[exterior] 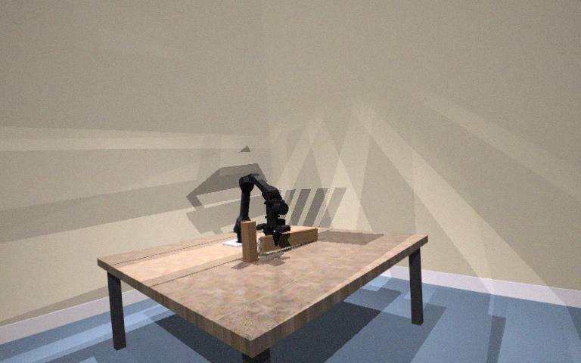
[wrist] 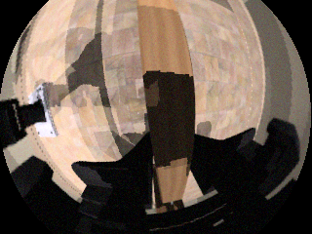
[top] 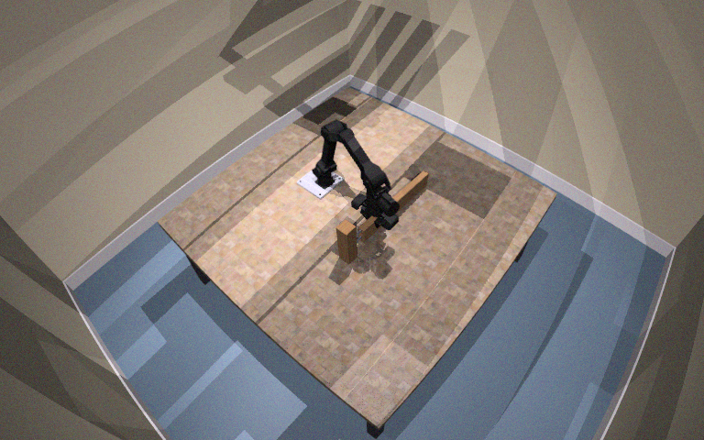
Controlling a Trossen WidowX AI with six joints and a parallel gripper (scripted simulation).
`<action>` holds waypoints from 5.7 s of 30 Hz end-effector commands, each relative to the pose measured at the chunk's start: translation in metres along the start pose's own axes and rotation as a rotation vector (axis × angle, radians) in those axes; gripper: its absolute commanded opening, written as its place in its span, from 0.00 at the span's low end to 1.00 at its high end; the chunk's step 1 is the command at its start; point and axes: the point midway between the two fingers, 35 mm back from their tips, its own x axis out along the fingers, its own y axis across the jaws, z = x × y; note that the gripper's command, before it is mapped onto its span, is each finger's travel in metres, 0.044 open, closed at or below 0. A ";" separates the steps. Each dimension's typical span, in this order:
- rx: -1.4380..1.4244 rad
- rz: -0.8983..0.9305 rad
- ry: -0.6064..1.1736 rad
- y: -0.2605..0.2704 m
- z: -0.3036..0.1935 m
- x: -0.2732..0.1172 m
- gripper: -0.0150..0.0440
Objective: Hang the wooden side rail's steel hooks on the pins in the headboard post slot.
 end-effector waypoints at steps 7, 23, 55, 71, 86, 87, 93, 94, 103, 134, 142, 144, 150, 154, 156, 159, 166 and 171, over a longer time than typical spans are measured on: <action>-0.003 -0.006 0.005 0.000 -0.002 -0.001 0.25; -0.003 -0.006 0.005 -0.001 -0.004 -0.003 0.25; -0.003 -0.006 0.005 -0.002 -0.007 -0.002 0.25; -0.003 -0.006 0.005 -0.002 -0.009 -0.003 0.25; -0.003 -0.006 0.005 -0.002 -0.010 -0.003 0.25; -0.003 -0.006 0.005 -0.002 -0.010 -0.003 0.25; -0.003 -0.006 0.006 -0.002 -0.011 -0.002 0.25; -0.003 -0.006 0.006 -0.002 -0.011 -0.003 0.25; -0.003 -0.006 0.006 -0.001 -0.012 -0.003 0.25; -0.003 -0.006 0.006 -0.002 -0.015 -0.003 0.25; -0.003 -0.006 0.006 -0.002 -0.016 -0.002 0.25; -0.003 -0.006 0.006 -0.002 -0.017 -0.003 0.25; -0.003 -0.006 0.006 -0.002 -0.017 -0.003 0.25; -0.003 -0.006 0.006 -0.001 -0.018 -0.004 0.25; -0.003 -0.006 0.006 -0.001 -0.018 -0.004 0.25; -0.003 -0.006 0.006 -0.002 -0.018 -0.004 0.25; -0.003 -0.006 0.006 -0.002 -0.019 -0.003 0.25; -0.003 -0.006 0.006 -0.002 -0.019 -0.003 0.25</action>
